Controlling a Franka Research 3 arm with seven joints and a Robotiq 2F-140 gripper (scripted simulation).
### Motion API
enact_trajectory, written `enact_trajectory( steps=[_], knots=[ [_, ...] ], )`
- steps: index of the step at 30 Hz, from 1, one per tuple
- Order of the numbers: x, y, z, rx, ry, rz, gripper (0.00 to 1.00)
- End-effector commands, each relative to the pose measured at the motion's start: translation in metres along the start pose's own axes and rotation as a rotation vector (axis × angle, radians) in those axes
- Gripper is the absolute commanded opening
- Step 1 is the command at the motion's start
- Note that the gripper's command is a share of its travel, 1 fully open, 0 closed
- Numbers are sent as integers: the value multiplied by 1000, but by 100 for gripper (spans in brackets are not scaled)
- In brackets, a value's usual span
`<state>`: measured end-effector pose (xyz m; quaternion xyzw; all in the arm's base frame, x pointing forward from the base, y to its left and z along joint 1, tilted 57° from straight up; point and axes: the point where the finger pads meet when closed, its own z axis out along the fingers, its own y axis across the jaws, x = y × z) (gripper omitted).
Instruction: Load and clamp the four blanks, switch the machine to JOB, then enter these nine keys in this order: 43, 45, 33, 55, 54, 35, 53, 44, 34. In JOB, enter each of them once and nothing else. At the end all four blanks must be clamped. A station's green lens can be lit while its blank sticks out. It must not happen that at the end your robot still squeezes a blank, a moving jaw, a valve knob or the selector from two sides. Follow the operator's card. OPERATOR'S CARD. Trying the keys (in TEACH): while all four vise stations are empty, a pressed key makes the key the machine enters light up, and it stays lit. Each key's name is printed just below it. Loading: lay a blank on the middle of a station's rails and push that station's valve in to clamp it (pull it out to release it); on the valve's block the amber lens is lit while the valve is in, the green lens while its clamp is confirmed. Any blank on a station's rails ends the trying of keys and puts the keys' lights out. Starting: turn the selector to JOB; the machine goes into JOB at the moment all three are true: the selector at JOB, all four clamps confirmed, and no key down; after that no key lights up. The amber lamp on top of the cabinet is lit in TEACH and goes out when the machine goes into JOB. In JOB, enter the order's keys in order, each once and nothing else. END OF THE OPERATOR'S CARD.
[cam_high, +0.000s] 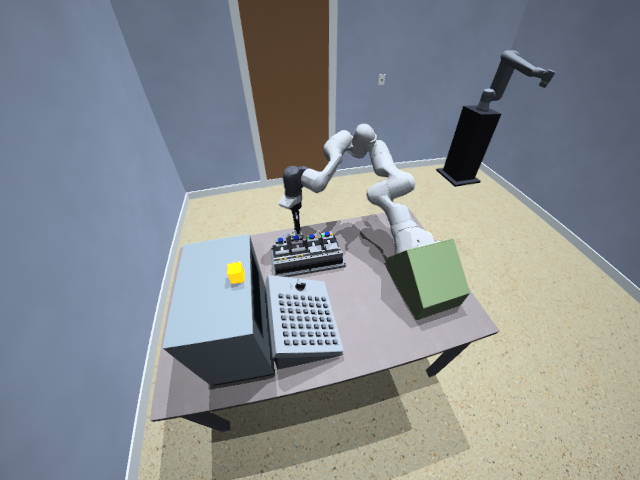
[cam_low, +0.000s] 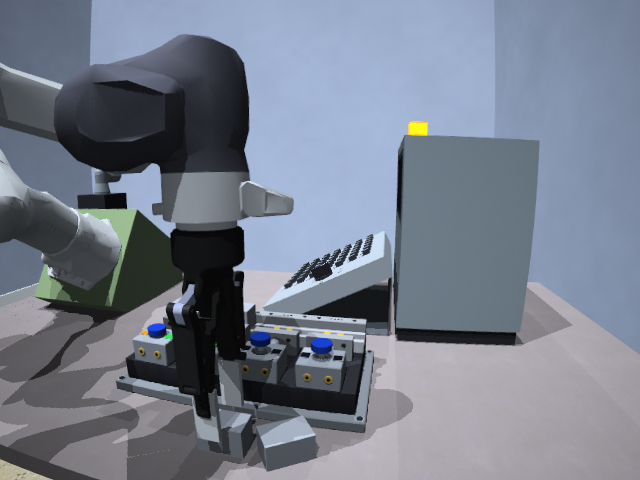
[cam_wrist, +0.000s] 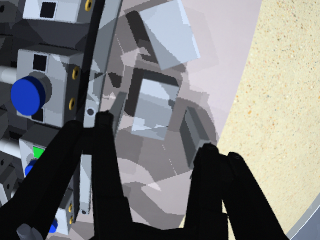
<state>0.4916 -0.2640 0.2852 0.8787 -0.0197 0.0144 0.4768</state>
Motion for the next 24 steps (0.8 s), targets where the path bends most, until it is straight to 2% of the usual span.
enact_trajectory(
  steps=[1, 24],
  knots=[
    [0, 0, 3, -1, 2, 3, 40],
    [0, 0, 10, -1, 2, 3, 40]
  ],
)
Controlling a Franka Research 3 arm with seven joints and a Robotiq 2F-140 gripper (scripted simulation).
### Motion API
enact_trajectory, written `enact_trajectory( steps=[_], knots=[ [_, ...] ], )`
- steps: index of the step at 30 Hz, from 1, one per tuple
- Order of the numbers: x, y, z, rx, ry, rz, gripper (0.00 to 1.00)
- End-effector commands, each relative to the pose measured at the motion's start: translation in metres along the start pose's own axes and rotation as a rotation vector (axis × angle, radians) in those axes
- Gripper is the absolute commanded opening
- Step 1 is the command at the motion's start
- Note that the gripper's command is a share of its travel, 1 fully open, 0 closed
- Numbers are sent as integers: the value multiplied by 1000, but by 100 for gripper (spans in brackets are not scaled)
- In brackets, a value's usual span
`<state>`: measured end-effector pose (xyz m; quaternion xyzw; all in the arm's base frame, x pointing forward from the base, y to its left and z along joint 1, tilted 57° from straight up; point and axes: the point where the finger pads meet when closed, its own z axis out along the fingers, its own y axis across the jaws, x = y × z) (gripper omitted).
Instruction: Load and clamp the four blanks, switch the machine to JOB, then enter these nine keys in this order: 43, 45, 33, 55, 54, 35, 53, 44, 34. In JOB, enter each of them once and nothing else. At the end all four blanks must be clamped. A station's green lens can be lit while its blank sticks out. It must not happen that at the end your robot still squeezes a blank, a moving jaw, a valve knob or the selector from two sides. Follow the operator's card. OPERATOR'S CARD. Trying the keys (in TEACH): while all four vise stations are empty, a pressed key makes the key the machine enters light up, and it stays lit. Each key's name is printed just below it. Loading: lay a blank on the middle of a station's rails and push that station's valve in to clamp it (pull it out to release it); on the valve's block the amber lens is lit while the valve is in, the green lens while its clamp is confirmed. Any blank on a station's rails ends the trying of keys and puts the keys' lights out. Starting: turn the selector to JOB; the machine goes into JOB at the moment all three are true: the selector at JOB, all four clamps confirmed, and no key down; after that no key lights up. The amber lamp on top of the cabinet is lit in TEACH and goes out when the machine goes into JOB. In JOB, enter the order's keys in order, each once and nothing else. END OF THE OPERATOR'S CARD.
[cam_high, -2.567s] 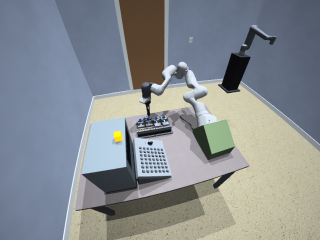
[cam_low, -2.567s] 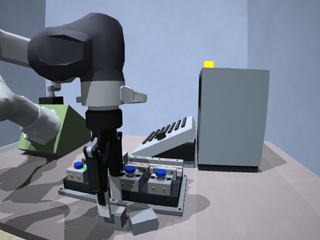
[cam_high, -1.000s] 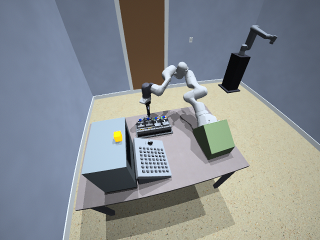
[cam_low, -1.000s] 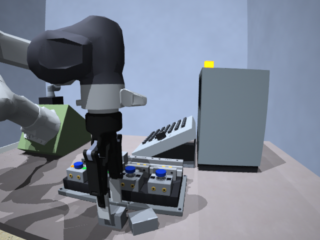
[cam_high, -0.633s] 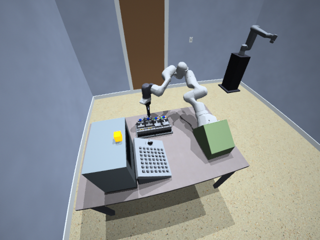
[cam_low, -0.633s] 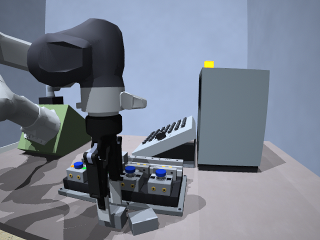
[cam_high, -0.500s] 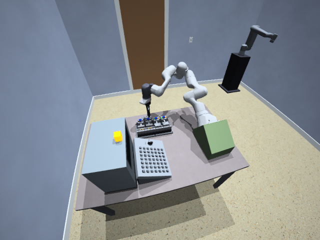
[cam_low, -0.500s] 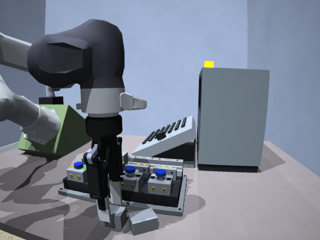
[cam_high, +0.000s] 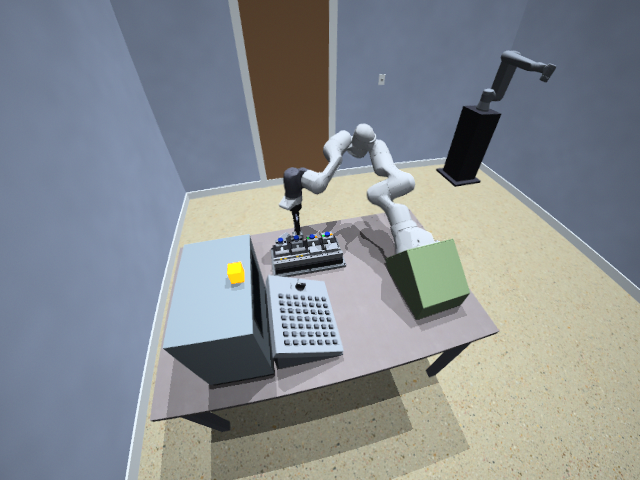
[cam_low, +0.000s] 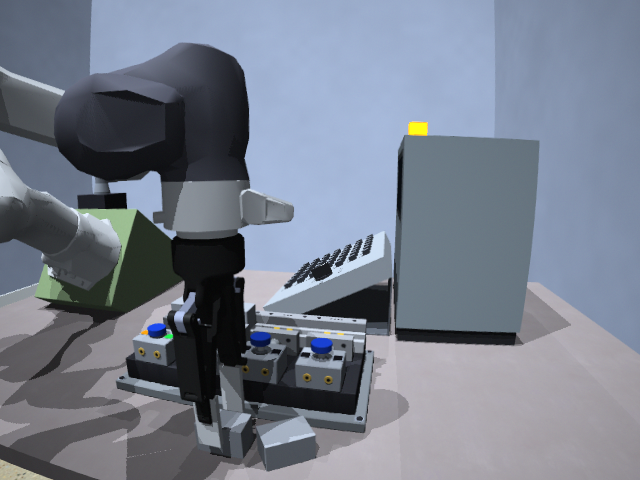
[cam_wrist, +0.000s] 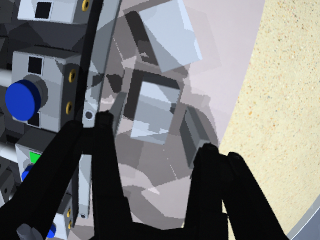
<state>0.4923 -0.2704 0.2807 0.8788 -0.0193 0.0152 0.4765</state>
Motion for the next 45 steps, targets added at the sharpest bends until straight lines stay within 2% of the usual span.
enact_trajectory(
  steps=[1, 41, 42, 45],
  knots=[
    [0, 0, 2, -2, 0, 3, 40],
    [0, 0, 2, -2, 0, 3, 40],
    [0, 0, 2, -2, 0, 3, 0],
    [0, 0, 2, -2, 0, 3, 0]
  ],
)
